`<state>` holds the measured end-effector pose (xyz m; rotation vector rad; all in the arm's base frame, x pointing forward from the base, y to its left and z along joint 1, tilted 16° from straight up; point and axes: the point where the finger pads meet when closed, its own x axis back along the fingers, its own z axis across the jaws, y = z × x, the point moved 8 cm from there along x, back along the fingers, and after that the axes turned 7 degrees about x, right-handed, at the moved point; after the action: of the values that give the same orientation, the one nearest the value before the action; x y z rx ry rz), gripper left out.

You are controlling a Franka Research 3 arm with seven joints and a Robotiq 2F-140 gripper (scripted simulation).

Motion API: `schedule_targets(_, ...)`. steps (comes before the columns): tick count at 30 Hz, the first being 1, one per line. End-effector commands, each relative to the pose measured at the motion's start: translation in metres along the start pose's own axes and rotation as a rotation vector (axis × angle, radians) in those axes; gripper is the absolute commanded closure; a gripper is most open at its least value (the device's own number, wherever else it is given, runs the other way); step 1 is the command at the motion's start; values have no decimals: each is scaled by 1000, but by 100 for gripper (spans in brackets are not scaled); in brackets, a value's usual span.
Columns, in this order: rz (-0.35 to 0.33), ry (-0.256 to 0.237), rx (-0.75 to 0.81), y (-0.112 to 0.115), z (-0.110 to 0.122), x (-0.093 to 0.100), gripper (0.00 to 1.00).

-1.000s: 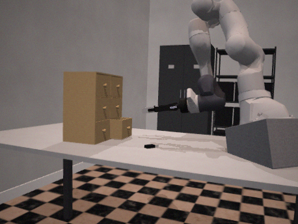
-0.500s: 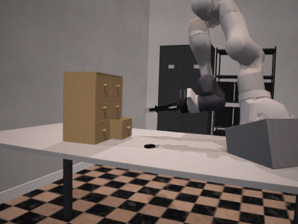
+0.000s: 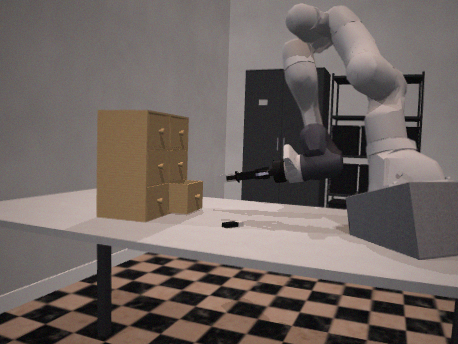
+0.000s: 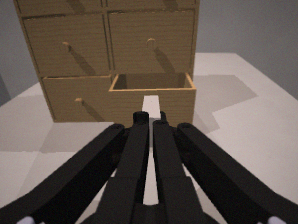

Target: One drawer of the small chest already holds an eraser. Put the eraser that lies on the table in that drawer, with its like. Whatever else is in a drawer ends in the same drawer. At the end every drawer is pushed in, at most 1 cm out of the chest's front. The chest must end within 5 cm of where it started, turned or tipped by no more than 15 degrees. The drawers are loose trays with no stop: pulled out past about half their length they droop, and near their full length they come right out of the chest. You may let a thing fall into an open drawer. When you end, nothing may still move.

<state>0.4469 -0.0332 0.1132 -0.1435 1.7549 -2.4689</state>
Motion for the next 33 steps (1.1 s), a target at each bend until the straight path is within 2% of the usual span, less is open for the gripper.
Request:
schedule_targets(1,10,3,9,12,0,-9,100)
schedule_targets(9,10,3,9,47,-4,-30,100)
schedule_targets(15,10,3,9,58,-5,-36,100)
schedule_targets(33,10,3,9,61,-6,-38,100)
